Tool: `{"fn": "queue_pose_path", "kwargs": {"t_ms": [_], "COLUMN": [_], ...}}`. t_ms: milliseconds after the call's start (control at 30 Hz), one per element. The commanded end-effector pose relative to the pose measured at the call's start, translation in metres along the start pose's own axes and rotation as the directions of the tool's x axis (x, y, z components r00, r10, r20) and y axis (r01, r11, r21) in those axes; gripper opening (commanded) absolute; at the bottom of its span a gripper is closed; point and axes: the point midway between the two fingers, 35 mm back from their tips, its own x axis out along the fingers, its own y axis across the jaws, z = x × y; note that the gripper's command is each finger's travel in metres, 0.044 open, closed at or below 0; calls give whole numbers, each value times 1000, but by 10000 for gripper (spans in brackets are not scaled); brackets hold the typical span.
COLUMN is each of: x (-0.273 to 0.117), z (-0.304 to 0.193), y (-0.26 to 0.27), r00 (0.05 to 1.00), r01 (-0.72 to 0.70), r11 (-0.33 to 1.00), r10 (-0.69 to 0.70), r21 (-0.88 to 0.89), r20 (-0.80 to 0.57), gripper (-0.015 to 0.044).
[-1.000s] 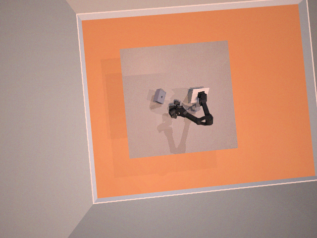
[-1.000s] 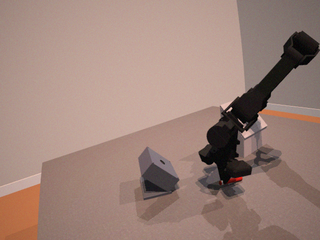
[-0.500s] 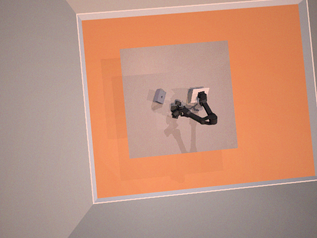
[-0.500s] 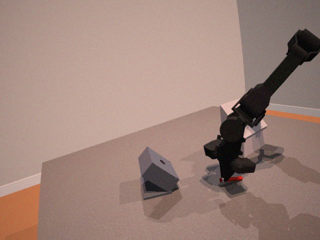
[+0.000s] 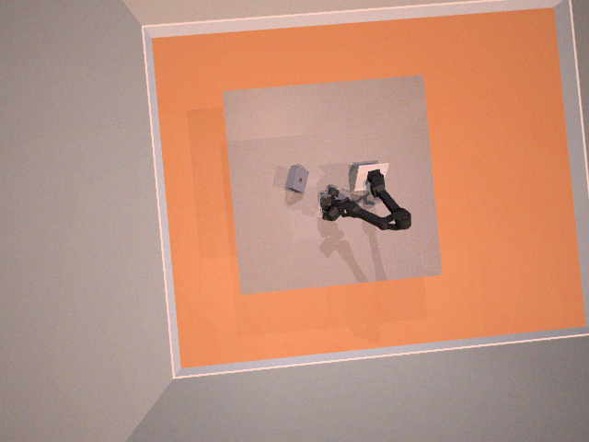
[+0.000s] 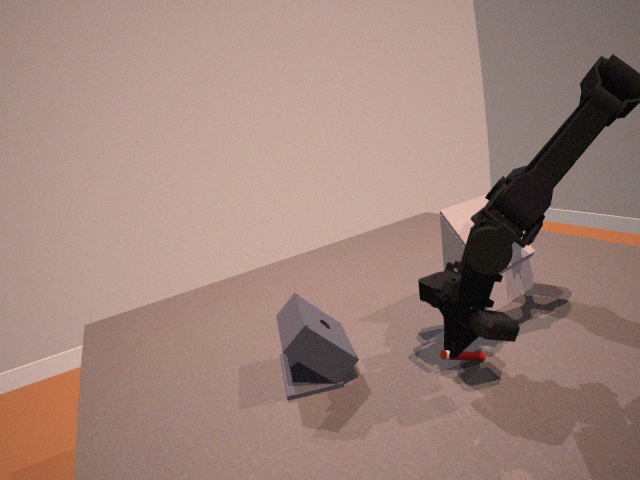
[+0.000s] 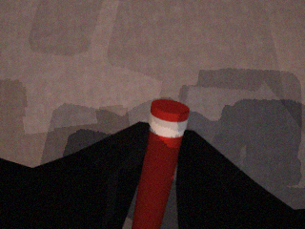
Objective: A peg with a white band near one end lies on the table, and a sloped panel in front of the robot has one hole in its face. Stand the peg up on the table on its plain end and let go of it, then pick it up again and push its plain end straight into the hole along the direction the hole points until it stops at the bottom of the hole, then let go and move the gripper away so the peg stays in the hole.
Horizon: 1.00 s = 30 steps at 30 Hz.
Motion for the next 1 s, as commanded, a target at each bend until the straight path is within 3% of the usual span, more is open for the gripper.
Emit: {"fn": "queue_pose_path", "kwargs": {"t_ms": [0, 967], "x": [-3, -18], "z": [-2, -14], "y": [0, 0], "r00": [999, 959], "r01": [-1, -2], "r11": [1000, 1000], "r10": [1, 1], "r21": [0, 2], "r20": [36, 283], "gripper": [51, 51]}}
